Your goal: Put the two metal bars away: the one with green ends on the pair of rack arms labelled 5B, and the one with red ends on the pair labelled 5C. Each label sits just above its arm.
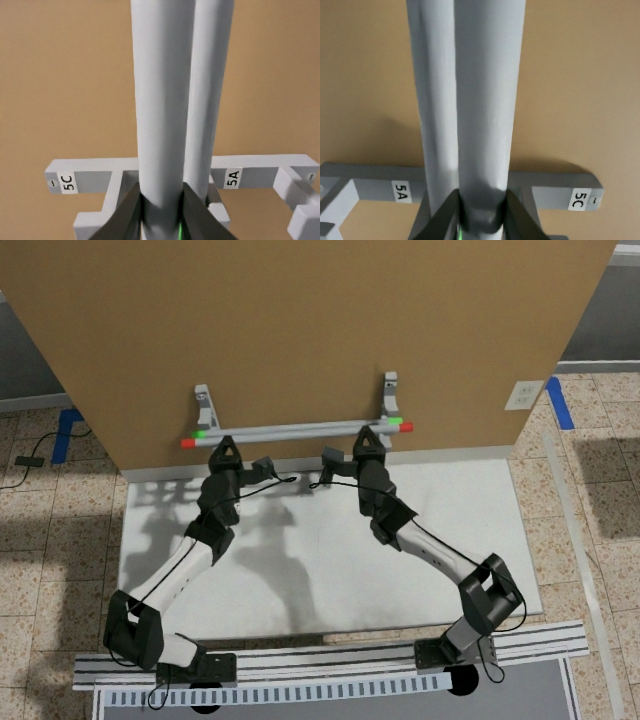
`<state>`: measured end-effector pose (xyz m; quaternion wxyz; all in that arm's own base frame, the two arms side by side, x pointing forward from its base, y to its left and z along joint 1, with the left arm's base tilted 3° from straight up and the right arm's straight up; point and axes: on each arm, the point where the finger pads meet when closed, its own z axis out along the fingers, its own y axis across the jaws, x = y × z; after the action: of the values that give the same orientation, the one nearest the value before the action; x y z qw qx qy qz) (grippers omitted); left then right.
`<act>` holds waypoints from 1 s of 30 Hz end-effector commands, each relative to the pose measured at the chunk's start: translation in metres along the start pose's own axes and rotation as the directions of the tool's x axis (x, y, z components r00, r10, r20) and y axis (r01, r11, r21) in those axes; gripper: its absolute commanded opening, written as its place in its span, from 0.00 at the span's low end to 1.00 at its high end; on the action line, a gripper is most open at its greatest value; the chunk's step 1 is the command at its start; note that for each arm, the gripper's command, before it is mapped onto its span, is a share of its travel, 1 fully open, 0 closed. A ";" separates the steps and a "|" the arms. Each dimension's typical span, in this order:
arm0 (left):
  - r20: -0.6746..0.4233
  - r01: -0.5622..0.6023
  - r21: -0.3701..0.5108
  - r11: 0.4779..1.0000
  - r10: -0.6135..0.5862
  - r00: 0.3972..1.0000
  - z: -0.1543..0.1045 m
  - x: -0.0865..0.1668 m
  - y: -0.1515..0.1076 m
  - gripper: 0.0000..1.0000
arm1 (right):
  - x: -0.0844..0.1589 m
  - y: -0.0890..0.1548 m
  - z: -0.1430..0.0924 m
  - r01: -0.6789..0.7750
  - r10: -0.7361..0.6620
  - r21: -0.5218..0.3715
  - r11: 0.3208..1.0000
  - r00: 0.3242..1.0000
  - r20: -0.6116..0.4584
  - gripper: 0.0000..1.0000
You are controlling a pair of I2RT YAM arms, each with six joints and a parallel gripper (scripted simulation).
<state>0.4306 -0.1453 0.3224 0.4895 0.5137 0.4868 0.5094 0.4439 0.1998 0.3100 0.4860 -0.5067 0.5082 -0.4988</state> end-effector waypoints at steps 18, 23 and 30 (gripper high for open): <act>-0.002 0.009 -0.038 0.999 -0.009 1.000 -0.006 0.000 0.053 0.00 | -0.004 -0.051 -0.007 -0.005 0.004 0.027 1.000 1.000 0.024 0.00; -0.002 0.009 -0.038 0.999 -0.009 1.000 -0.007 0.000 0.061 0.00 | -0.004 -0.060 -0.007 -0.005 0.004 0.027 1.000 1.000 0.024 0.00; -0.002 0.009 -0.038 0.999 -0.009 1.000 -0.007 0.000 0.069 0.00 | -0.004 -0.068 -0.008 -0.005 0.004 0.027 1.000 1.000 0.024 0.00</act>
<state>0.4313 -0.1465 0.3578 0.4736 0.5273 0.4895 0.5080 0.4447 0.2002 0.3366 0.4706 -0.5168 0.5210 -0.4899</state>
